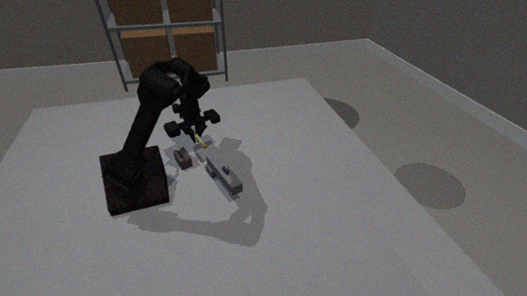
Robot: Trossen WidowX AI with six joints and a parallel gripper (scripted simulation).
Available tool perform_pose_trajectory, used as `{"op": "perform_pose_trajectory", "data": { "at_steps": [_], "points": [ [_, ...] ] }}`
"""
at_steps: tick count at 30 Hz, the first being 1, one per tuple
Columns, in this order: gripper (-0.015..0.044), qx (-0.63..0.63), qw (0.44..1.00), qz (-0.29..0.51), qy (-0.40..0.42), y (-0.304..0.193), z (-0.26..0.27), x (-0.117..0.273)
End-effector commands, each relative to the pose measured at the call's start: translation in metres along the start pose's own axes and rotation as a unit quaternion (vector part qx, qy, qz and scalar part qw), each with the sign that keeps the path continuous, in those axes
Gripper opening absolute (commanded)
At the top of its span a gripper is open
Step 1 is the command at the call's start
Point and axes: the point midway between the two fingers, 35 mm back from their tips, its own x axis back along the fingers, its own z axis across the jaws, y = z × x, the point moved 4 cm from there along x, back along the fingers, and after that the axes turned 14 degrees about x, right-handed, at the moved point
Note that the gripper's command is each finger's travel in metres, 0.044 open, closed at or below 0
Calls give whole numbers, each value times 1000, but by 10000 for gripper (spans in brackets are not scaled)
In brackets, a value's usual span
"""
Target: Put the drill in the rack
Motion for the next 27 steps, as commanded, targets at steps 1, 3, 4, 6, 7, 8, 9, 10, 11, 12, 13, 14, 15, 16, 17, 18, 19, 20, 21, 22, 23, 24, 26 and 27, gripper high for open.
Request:
{"op": "perform_pose_trajectory", "data": {
  "at_steps": [1, 3, 4, 6, 7, 8, 9, 10, 11, 12, 13, 14, 15, 16, 17, 18, 19, 20, 21, 22, 23, 24, 26, 27],
  "points": [
    [0, -3, 1000, -2, -2, 1, -2, 3],
    [0, -3, 1000, -2, -2, 1, -2, 3],
    [0, -3, 1000, -2, -2, 1, -2, 3],
    [0, -3, 1000, -2, -2, 1, -2, 3],
    [0, -3, 1000, -2, -2, 1, -2, 4],
    [0, -3, 1000, -2, -2, 1, -2, 4],
    [0, -3, 1000, -2, -2, 1, -2, 4],
    [0, -3, 1000, -2, -2, 1, -2, 4],
    [0, -3, 1000, -2, -2, 1, -2, 4],
    [0, -3, 1000, -2, -2, 1, -2, 4],
    [0, -3, 1000, -2, -2, 1, -2, 4],
    [0, -3, 1000, -2, -2, 1, -2, 4],
    [0, -3, 1000, -2, -2, 1, -2, 5],
    [0, -3, 1000, -2, -2, 1, -2, 5],
    [0, -3, 1000, -2, -2, 1, -2, 5],
    [0, -3, 1000, -2, -2, 1, -2, 5],
    [0, -3, 1000, -2, -2, 1, -2, 5],
    [0, -3, 1000, -2, -2, 1, -2, 5],
    [0, -3, 1000, -2, -2, 1, -2, 5],
    [0, -3, 1000, -2, -2, 1, -2, 5],
    [0, -3, 1000, -2, -2, 1, -2, 5],
    [0, -3, 1000, -2, -2, 1, -3, 6],
    [0, -3, 1000, -2, -2, 1, -3, 6],
    [0, -3, 1000, -2, -2, 1, -3, 6]
  ]
}}
